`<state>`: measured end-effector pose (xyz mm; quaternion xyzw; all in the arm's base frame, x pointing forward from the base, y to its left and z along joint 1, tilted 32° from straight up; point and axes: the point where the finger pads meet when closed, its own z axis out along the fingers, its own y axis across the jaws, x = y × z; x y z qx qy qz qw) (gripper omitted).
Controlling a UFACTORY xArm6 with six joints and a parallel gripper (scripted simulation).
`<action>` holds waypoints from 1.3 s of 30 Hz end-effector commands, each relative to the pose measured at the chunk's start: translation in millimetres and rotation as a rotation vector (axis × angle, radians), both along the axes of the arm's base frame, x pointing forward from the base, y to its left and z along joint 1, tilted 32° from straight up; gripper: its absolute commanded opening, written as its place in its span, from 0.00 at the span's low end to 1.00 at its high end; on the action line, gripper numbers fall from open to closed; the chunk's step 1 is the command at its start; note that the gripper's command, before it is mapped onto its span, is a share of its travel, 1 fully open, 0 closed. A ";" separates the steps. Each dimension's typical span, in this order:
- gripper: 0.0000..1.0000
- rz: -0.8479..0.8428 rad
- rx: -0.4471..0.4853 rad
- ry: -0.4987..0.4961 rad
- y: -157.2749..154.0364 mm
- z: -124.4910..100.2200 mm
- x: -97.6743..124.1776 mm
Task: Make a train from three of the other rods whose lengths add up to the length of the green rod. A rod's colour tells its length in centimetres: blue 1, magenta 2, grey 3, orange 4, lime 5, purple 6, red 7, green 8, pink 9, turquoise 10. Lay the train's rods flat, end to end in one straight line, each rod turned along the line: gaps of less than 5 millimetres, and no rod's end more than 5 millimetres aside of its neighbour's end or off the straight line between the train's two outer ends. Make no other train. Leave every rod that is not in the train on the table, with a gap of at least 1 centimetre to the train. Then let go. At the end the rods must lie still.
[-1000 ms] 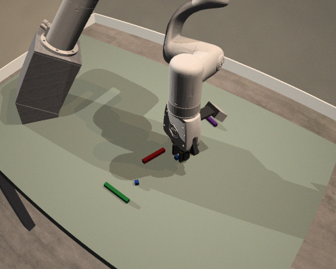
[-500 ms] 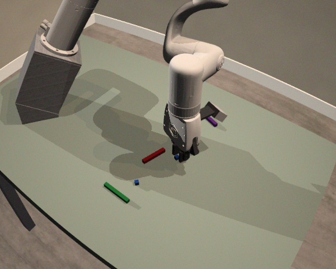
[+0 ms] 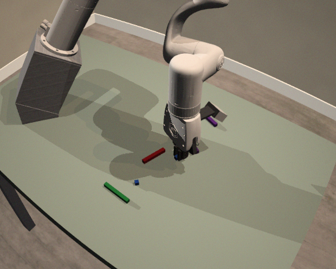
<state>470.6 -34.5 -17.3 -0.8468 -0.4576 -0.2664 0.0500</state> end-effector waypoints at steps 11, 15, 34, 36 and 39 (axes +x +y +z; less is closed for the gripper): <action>0.04 -0.001 -0.001 -0.002 -0.5 0.9 0.7; 0.04 -0.001 -0.001 -0.002 -0.5 0.9 0.7; 0.04 -0.001 -0.001 -0.002 -6.2 15.6 -6.3; 0.04 -0.001 -0.001 -0.002 -10.4 26.7 -11.6; 0.04 -0.001 -0.001 -0.002 -17.8 45.9 -20.8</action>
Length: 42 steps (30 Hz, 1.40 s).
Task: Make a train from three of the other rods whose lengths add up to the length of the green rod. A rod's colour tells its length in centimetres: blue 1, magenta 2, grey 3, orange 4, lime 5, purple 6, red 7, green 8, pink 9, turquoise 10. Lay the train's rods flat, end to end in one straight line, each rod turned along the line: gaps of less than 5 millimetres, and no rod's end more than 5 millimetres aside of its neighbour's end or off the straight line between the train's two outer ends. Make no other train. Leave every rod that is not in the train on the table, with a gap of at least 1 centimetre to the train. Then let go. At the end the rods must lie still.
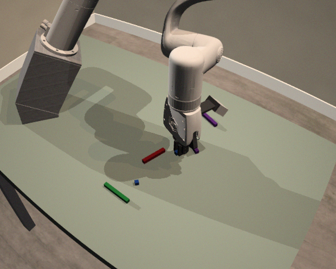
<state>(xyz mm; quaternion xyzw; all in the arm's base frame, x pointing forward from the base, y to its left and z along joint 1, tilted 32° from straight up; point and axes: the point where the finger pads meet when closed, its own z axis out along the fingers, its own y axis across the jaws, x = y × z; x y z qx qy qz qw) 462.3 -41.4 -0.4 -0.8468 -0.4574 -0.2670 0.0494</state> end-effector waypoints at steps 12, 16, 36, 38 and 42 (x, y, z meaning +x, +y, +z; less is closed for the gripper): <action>0.04 0.000 0.000 -0.001 -26.0 68.2 -31.2; 0.04 0.000 0.000 0.000 -26.5 69.3 -31.8; 0.04 -0.248 0.116 0.098 -113.2 23.4 -57.6; 0.04 -0.279 0.131 0.108 -123.1 17.8 -62.2; 0.04 -0.303 0.144 0.116 -131.0 13.2 -66.2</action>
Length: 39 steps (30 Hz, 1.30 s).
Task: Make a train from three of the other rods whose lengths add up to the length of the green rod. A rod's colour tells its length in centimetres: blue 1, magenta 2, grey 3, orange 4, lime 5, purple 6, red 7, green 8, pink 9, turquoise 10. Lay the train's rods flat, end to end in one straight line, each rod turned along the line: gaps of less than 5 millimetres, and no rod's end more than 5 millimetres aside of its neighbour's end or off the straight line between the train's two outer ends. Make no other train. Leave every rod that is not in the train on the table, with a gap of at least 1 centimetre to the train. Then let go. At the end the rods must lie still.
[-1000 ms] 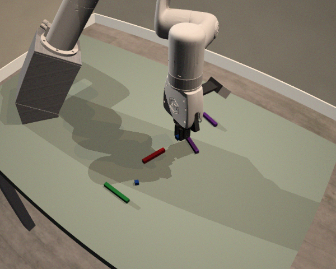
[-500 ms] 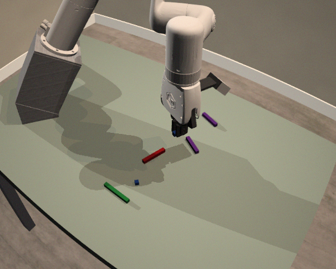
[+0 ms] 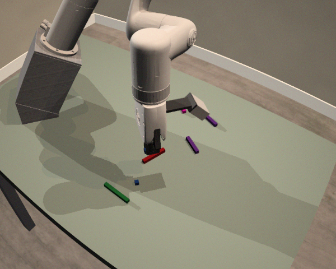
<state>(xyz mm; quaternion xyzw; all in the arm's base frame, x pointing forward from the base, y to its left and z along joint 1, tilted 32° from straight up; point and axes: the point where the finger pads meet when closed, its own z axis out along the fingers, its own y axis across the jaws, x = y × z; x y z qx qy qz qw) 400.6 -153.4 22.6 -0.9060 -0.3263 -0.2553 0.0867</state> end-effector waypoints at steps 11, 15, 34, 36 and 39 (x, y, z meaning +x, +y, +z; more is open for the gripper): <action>0.04 -0.047 0.027 0.016 -18.9 -9.8 -4.4; 0.04 -0.047 0.027 0.016 -18.4 -11.4 -3.7; 0.04 -0.047 0.027 0.016 0.7 -61.1 20.3; 0.04 -0.047 0.027 0.016 3.3 -68.0 23.6; 0.04 -0.047 0.027 0.016 4.5 -71.1 25.1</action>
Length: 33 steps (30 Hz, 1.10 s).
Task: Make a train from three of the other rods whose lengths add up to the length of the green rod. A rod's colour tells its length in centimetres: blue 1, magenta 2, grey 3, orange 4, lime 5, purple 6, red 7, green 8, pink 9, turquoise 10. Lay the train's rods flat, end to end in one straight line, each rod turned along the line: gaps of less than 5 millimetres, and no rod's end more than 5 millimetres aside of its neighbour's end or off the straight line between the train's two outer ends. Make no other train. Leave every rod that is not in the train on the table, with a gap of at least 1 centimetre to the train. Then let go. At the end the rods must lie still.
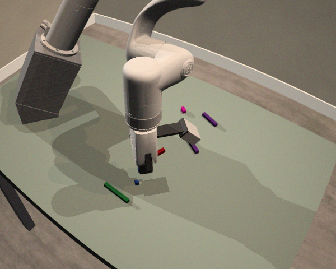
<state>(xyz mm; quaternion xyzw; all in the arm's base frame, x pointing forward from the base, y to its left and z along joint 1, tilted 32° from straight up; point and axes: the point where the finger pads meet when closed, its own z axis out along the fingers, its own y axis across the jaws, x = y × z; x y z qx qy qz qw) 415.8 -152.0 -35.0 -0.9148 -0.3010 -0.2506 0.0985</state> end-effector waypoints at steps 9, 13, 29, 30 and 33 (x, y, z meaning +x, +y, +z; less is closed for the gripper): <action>0.04 -0.003 -0.003 -0.009 8.2 -27.0 16.3; 0.04 -0.003 -0.003 -0.009 8.3 -27.1 16.4; 0.04 -0.003 -0.003 -0.009 8.3 -27.1 16.4; 0.04 -0.003 -0.003 -0.009 8.3 -27.1 16.4; 0.04 -0.003 -0.003 -0.009 8.3 -27.1 16.4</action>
